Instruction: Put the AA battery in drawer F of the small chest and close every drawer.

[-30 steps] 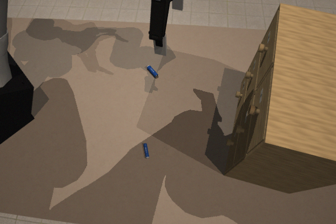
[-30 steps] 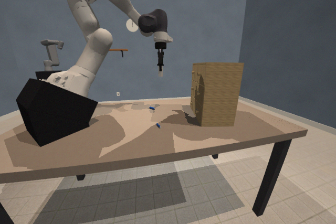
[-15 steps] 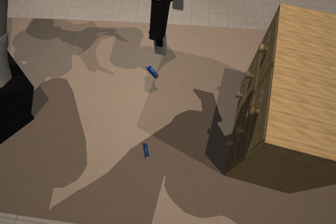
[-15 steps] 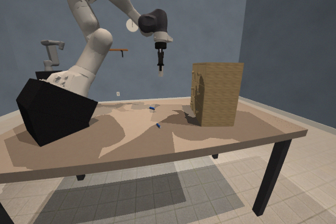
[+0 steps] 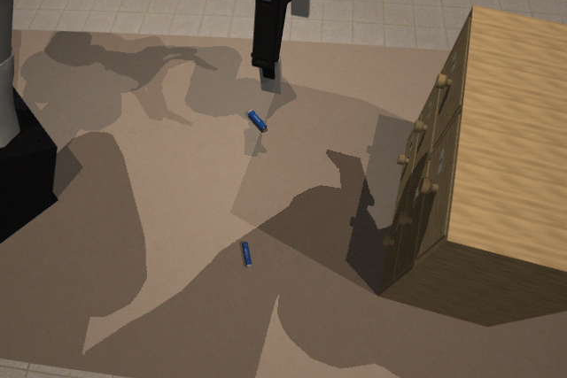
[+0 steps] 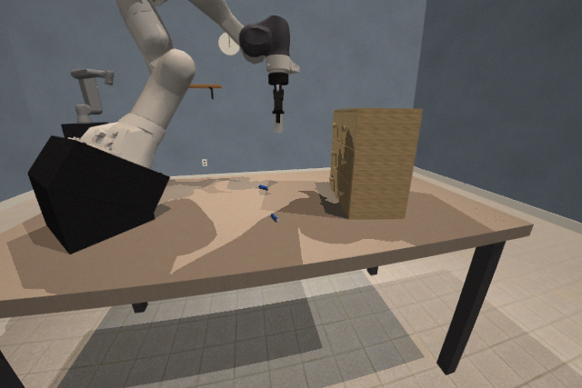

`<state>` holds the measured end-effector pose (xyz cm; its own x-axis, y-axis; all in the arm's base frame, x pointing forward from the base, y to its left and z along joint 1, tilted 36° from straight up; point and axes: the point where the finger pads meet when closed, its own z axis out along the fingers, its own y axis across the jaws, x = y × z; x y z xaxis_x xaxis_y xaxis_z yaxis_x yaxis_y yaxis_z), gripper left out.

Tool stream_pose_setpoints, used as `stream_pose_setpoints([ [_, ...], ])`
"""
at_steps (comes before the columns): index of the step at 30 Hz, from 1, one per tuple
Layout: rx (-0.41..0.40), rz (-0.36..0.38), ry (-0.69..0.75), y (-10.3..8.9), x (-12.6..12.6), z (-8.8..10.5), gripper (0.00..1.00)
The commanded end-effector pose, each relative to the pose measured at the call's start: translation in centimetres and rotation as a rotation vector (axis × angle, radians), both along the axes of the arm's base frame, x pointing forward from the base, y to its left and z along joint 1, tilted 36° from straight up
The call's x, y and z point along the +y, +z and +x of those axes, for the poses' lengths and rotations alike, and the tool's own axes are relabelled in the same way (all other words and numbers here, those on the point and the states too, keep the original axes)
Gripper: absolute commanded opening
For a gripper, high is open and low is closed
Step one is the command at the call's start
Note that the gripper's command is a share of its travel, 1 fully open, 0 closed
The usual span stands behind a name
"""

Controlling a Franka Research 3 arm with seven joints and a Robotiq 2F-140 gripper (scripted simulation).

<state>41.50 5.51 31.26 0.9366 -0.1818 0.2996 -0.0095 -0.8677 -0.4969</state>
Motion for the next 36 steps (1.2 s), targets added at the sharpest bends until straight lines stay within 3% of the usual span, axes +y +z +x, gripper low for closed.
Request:
stream_pose_setpoints([
  [1,0.0,0.0,0.0,0.0,0.0,0.0,1.0],
  [7,0.0,0.0,0.0,0.1,-0.3,0.0,1.0],
  [14,0.0,0.001,-0.001,0.4,-2.5,0.0,1.0],
  [27,0.002,0.005,-0.005,2.2,-13.3,-0.2,1.0],
  [36,0.003,0.006,-0.005,2.5,-15.0,-0.2,1.0],
])
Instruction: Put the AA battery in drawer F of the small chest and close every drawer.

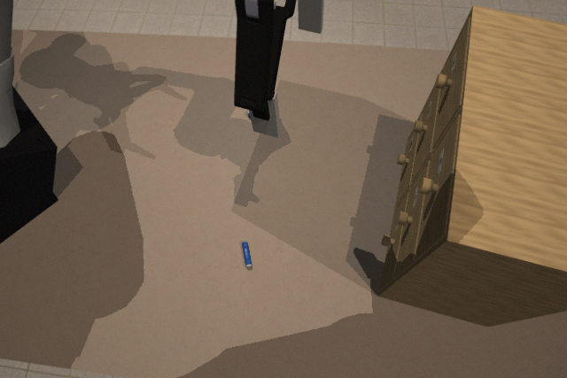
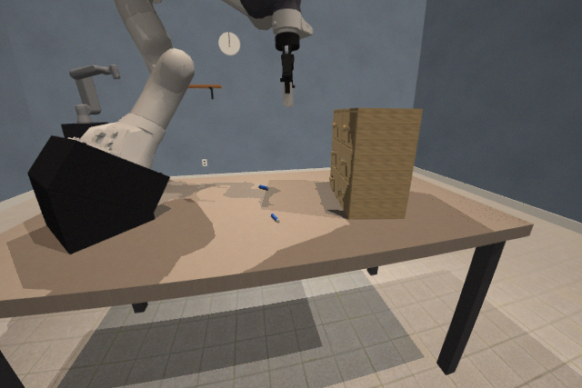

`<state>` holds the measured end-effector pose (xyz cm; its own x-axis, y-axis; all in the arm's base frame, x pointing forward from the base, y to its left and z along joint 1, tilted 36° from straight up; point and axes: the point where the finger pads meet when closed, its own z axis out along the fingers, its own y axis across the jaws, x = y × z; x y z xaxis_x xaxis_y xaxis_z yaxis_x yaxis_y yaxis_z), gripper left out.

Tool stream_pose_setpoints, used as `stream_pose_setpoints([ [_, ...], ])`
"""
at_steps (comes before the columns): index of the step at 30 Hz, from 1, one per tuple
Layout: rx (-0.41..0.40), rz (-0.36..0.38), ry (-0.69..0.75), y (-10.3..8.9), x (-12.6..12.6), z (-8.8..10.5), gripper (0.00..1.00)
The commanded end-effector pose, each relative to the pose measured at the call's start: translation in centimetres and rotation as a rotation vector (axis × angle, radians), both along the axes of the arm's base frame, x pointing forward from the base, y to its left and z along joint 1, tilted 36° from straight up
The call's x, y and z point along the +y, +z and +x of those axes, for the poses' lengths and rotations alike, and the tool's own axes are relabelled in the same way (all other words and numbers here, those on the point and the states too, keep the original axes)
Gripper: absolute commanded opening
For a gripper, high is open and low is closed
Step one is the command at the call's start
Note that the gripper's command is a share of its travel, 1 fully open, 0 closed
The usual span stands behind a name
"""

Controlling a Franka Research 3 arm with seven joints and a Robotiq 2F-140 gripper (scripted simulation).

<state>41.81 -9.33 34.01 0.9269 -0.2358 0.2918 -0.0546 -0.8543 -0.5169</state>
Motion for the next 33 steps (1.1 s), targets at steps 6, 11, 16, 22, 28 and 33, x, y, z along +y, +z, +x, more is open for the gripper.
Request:
stream_pose_setpoints([
  [6,-0.003,-0.018,0.044,-0.3,-0.2,-0.5,1.0],
  [11,-0.014,-0.018,0.037,-0.4,-0.1,-0.3,1.0],
  [16,-0.038,-0.019,0.023,-0.5,0.0,0.1,1.0],
  [22,-0.105,-0.022,-0.017,-0.9,0.2,1.0,1.0],
  [28,-0.186,-0.025,-0.065,-1.4,0.4,2.2,1.0],
  [33,-0.264,-0.028,-0.111,-1.8,0.6,3.3,1.0],
])
